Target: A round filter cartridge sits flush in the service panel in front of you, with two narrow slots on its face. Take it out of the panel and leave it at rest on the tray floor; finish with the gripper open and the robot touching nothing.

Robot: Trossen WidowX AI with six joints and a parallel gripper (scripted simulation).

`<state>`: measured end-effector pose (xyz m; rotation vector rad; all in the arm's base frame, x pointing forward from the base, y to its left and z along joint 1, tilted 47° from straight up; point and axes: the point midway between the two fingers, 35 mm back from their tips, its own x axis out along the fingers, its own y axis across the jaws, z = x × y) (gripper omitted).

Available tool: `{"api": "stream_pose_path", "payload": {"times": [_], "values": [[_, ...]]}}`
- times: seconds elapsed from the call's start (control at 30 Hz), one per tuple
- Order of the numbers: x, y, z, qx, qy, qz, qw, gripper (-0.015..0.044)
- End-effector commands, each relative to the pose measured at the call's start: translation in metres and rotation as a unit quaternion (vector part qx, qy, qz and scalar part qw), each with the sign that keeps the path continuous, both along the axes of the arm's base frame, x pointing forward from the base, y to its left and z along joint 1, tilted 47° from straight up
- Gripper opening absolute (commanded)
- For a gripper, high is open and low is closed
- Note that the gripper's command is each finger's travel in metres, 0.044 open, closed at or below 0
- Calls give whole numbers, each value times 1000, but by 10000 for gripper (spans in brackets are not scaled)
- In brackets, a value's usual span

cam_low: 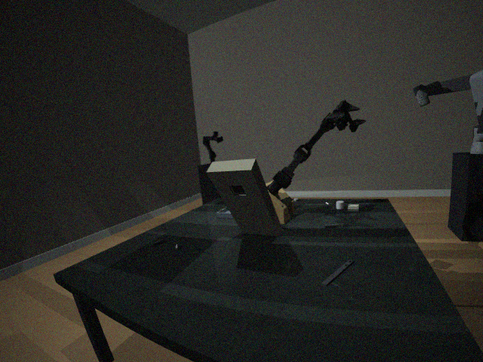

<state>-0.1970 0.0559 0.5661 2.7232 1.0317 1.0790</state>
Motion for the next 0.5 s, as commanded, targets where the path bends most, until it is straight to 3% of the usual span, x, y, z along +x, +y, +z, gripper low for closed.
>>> {"api": "stream_pose_path", "payload": {"times": [0.0, 0.1, 0.33, 0.47], "values": [[1, 0, 0, 2, 4, 2, 1000, 374], [25, 6, 1, 29, 64, 29, 997, 295], [135, 34, 5, 105, 258, 67, 958, 117], [207, 37, -5, 186, 381, 88, 901, 117]]}}
